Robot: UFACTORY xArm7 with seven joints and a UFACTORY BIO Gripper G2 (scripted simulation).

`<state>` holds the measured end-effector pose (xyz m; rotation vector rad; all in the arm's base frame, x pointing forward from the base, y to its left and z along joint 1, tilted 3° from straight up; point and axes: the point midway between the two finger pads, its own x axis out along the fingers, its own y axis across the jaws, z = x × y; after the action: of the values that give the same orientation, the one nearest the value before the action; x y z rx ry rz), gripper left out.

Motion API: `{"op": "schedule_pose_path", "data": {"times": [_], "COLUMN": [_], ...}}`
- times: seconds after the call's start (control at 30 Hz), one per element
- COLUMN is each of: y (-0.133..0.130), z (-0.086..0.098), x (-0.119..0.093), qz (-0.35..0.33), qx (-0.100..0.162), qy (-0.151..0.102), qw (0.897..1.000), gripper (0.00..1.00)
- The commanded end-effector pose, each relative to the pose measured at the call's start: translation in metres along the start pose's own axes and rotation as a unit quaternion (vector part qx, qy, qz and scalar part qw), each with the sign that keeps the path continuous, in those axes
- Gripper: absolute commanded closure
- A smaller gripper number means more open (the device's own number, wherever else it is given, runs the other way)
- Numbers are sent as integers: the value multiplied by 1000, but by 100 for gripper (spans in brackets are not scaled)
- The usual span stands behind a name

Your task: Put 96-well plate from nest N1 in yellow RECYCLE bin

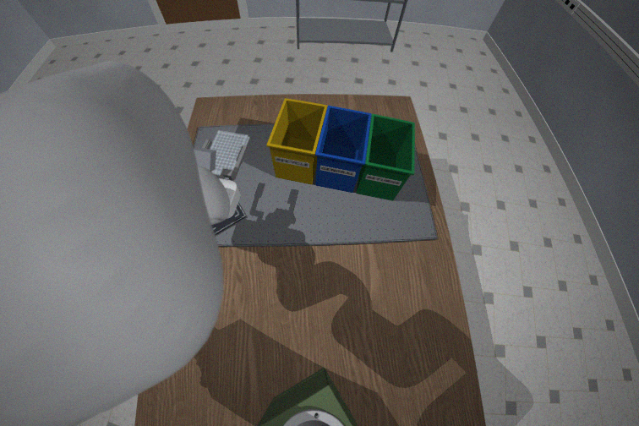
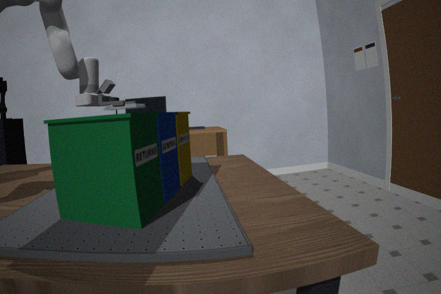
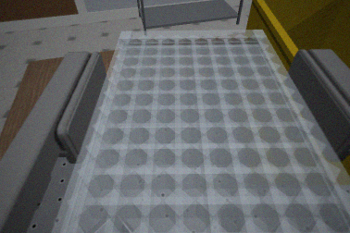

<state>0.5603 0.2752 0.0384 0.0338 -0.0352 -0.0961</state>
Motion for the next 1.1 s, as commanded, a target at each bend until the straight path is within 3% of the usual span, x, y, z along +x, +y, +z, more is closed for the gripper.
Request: {"op": "schedule_pose_path", "data": {"times": [0.0, 1.07], "y": [-11, -76], "z": [1, -1], "x": [15, 82], "qz": [-6, -6], "qx": [-1, -2], "qy": [-2, -2], "qw": [1000, 1000], "gripper": [100, 100]}}
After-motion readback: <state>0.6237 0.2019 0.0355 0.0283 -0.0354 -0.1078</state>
